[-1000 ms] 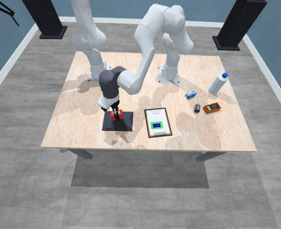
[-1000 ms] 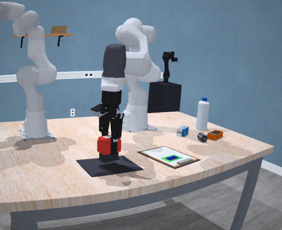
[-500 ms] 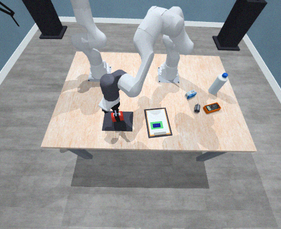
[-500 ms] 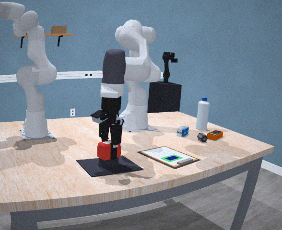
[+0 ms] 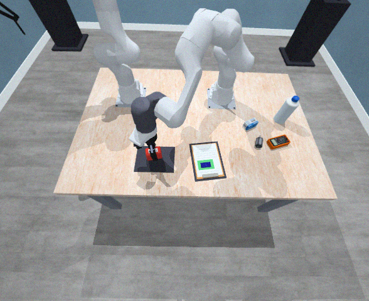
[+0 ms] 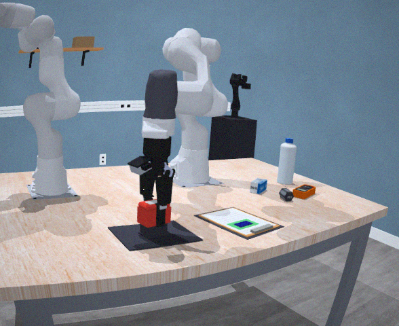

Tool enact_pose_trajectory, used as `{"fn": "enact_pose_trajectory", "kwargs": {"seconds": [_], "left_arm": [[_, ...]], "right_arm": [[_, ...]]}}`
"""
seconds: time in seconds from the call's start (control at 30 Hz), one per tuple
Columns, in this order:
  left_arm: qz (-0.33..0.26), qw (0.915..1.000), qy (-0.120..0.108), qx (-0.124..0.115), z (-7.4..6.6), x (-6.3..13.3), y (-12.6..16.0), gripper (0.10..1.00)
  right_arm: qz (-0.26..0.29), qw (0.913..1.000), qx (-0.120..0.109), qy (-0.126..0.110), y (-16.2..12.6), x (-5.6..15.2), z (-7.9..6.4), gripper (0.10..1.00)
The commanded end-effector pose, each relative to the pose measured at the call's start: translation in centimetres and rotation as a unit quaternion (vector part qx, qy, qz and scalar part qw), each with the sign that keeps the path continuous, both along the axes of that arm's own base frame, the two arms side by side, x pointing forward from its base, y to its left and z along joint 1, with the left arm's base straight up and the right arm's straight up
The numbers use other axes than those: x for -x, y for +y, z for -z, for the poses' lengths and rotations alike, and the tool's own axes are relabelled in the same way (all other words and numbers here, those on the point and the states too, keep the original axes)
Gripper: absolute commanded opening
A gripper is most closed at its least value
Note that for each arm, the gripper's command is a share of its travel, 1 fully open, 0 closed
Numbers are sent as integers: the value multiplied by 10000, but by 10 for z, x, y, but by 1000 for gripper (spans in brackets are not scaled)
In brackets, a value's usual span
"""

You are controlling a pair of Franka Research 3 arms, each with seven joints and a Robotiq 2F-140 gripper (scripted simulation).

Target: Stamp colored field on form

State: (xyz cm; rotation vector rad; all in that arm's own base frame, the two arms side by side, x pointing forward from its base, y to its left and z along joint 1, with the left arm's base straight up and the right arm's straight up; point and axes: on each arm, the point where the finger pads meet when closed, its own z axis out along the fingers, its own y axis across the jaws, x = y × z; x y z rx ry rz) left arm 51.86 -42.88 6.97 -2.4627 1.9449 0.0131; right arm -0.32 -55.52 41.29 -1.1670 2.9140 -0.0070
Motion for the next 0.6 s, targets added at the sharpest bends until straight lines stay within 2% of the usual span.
{"fn": "enact_pose_trajectory", "kwargs": {"seconds": [0.0,0.33,0.37,0.57], "left_arm": [[-31,10000,-22,40,-1,-3,-5,272],[-31,10000,-22,40,-1,-3,-5,272],[-31,10000,-22,40,-1,-3,-5,578],[-31,10000,-22,40,-1,-3,-5,578]], "right_arm": [[0,10000,1,0,0,0,0,1000],[0,10000,1,0,0,0,0,1000],[0,10000,1,0,0,0,0,1000],[0,10000,1,0,0,0,0,1000]]}}
